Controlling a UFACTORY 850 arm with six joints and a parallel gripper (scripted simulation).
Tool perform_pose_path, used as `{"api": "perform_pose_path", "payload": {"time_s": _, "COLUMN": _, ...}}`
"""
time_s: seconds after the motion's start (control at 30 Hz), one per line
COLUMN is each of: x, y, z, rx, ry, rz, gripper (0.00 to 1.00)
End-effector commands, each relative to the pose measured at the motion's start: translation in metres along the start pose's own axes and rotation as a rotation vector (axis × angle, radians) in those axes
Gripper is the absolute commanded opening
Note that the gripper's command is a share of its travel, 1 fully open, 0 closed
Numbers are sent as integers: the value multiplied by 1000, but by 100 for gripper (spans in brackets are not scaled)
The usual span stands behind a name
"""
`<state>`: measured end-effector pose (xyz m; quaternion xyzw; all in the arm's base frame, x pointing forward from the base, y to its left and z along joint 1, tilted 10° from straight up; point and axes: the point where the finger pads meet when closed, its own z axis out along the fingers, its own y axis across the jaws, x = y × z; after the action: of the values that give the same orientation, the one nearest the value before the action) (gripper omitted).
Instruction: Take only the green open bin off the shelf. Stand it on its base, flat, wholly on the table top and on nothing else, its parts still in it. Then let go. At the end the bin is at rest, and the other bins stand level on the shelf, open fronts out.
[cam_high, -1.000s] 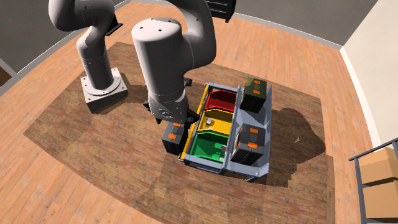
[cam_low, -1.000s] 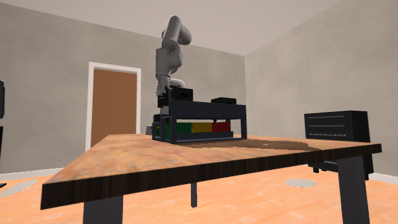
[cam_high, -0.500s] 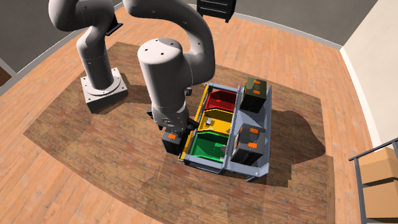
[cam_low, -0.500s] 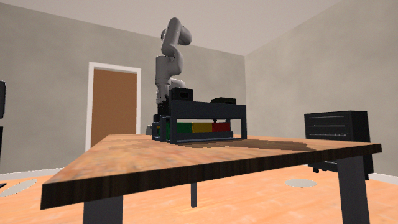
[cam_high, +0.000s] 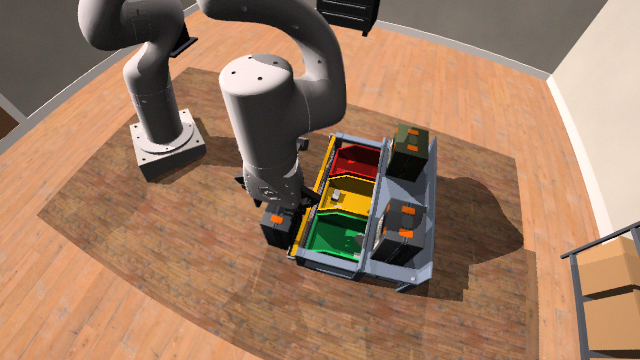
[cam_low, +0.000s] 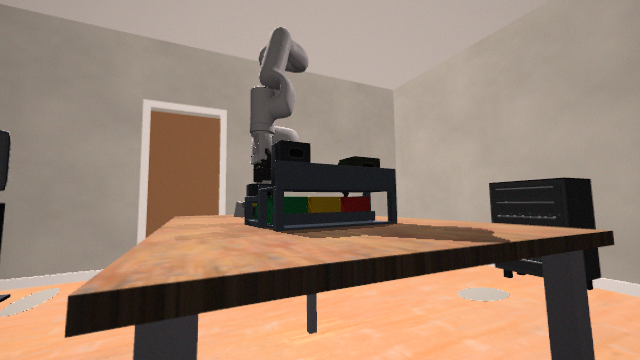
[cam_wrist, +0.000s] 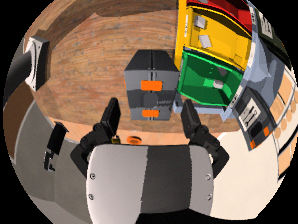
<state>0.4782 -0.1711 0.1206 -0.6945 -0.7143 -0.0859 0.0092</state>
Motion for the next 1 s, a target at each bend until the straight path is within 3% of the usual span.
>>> {"api": "perform_pose_path", "payload": {"time_s": 0.0, "x": 0, "y": 1, "z": -1, "rx": -1, "ry": 0, "rz": 0, "gripper": 100}}
{"api": "perform_pose_path", "payload": {"time_s": 0.97, "x": 0, "y": 1, "z": -8, "rx": -1, "ry": 0, "rz": 0, "gripper": 100}}
